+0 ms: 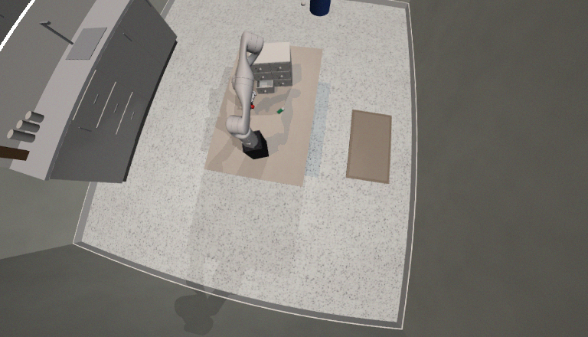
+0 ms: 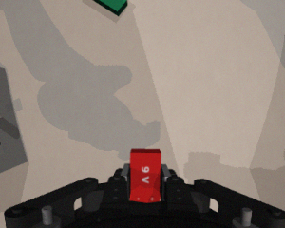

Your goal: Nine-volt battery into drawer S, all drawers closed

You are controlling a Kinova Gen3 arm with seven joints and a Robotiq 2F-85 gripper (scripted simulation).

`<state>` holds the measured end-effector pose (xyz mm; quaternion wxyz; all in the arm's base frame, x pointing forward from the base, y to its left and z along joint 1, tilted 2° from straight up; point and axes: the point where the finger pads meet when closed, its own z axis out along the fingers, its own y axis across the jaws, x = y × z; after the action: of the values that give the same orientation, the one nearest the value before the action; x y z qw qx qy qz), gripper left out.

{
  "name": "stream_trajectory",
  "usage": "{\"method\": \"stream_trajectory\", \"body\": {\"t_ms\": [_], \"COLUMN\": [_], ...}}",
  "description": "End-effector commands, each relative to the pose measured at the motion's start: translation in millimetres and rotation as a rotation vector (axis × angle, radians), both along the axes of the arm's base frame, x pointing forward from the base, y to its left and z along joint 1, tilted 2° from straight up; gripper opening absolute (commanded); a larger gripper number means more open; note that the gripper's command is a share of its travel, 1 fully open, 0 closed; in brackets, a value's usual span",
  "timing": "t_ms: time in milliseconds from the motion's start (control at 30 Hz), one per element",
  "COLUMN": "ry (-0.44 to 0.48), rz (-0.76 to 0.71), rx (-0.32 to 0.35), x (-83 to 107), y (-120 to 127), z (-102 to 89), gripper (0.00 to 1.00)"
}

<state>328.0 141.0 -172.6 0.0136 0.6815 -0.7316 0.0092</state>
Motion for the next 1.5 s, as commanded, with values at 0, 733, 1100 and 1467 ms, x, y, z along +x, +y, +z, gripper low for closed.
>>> {"method": "stream_trajectory", "body": {"t_ms": [0,733,1100,1467], "ry": [-0.020,-0.020,-0.023,-0.029], "rz": [0.000,-0.014,-0.095,-0.311], "rx": [0.002,0.002,0.002,0.003], "x": [9.1,9.8,14.1,25.6], "y": [0,-1,-9,-30], "z": [16.0,24.0,24.3,25.1], "gripper": [0.23,0.23,0.23,0.23]}}
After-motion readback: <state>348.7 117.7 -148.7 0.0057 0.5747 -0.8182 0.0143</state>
